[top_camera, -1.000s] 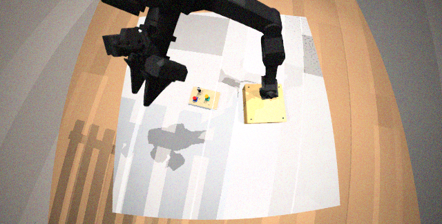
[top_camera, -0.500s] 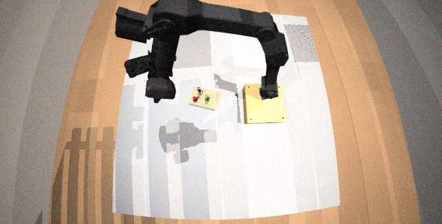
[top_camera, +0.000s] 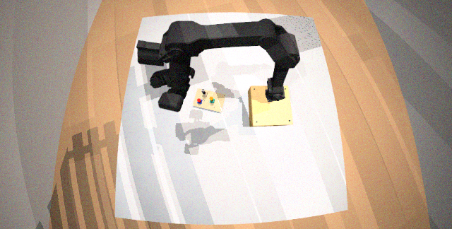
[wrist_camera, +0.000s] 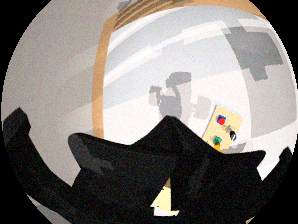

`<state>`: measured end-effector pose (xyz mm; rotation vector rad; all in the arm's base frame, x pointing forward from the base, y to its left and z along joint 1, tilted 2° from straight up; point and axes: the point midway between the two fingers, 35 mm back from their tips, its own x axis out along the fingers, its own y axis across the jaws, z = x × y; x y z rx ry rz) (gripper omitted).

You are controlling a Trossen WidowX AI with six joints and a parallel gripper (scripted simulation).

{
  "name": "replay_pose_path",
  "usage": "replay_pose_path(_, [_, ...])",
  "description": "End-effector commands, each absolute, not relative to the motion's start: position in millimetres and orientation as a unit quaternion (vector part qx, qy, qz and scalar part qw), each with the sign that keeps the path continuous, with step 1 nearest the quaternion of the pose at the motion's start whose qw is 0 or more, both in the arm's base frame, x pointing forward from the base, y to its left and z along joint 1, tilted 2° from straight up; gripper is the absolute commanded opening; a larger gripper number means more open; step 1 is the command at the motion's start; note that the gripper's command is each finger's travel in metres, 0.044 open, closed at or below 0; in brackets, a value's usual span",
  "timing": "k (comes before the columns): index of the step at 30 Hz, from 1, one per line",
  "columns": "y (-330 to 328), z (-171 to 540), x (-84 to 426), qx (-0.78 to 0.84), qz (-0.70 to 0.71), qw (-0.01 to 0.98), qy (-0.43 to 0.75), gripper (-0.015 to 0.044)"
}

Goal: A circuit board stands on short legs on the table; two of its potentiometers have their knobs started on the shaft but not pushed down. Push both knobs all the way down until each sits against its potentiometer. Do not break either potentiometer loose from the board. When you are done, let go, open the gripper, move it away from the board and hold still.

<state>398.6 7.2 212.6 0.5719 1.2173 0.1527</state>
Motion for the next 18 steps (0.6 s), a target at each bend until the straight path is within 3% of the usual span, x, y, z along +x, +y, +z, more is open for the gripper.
replay_pose_path(1, [1.2, 184.9, 386.6, 0.280, 0.003, 0.759, 0.588, 0.0000])
replay_pose_path(18, [-28.1, 88.7, 323.2, 0.300, -0.258, 0.671, 0.628, 0.0000])
